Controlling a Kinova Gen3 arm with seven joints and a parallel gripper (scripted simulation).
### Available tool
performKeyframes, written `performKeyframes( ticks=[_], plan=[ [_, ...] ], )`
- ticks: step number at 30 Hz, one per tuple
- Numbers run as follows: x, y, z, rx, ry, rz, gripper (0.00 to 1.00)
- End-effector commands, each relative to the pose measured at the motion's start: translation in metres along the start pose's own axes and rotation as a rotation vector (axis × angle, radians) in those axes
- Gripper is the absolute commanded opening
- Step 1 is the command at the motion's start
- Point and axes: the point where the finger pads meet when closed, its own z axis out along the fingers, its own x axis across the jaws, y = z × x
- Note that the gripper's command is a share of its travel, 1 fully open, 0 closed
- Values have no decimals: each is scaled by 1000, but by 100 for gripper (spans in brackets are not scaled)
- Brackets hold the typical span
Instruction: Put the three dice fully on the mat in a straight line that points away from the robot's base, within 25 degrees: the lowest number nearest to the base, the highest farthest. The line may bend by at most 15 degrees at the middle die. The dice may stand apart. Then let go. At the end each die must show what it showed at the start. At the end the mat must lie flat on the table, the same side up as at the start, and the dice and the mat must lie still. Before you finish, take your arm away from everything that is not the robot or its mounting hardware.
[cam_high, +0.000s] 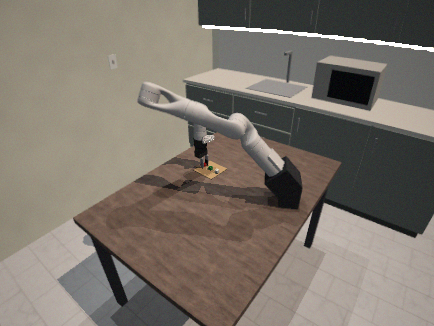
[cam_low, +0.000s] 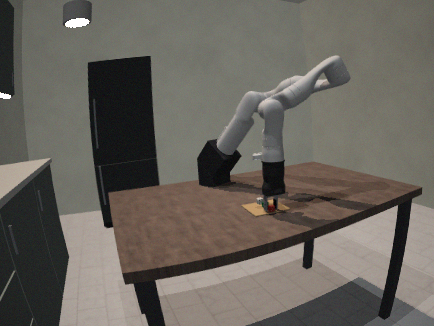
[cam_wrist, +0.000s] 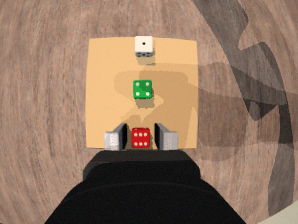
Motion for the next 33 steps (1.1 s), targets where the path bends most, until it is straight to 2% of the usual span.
performKeyframes(
  ticks=[1, 6, 16, 18, 26, 33],
  plan=[
    [0, -1, -3, -1, 0, 2, 70],
    [0, -1, -18, -1, 0, 2, 70],
    [-2, 2, -59, -6, -1, 2, 70],
    [-2, 2, -59, -6, -1, 2, 70],
    [-2, 3, -83, -7, -2, 2, 70],
    [-2, 2, -89, -6, -2, 2, 70]
  ],
)
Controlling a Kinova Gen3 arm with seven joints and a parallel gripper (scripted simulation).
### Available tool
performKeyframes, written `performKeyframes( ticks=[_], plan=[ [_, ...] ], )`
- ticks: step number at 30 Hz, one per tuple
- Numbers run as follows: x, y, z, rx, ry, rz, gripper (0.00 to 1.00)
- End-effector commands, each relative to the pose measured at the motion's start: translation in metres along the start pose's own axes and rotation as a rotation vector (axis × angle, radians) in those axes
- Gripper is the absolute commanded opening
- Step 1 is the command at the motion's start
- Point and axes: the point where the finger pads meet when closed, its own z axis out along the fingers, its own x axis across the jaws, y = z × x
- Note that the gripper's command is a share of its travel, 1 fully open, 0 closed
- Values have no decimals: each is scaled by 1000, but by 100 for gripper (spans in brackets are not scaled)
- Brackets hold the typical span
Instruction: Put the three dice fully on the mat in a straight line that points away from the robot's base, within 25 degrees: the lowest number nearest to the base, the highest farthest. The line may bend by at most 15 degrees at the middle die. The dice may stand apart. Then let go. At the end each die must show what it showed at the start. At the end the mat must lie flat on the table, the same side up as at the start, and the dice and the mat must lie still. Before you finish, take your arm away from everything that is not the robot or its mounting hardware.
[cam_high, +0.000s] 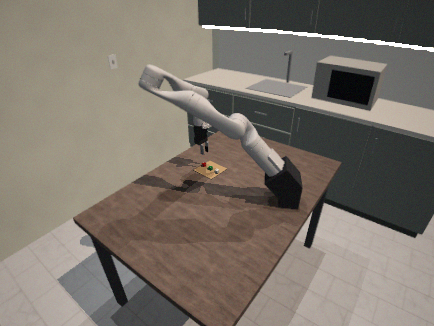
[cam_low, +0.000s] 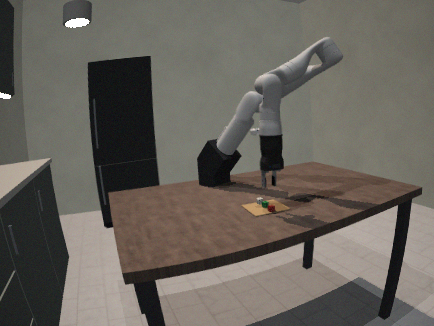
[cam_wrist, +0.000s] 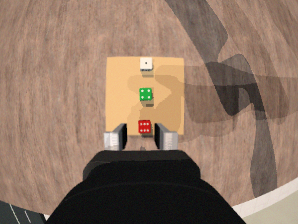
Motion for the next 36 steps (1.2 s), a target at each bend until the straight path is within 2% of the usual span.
performKeyframes(
  ticks=[1, 4, 5, 36],
  plan=[
    [4, 2, -3, -2, 10, -4, 70],
    [4, 2, -3, -2, 10, -4, 70],
    [4, 2, -3, -2, 10, -4, 100],
    [4, 2, -3, -2, 10, -4, 100]
  ],
)
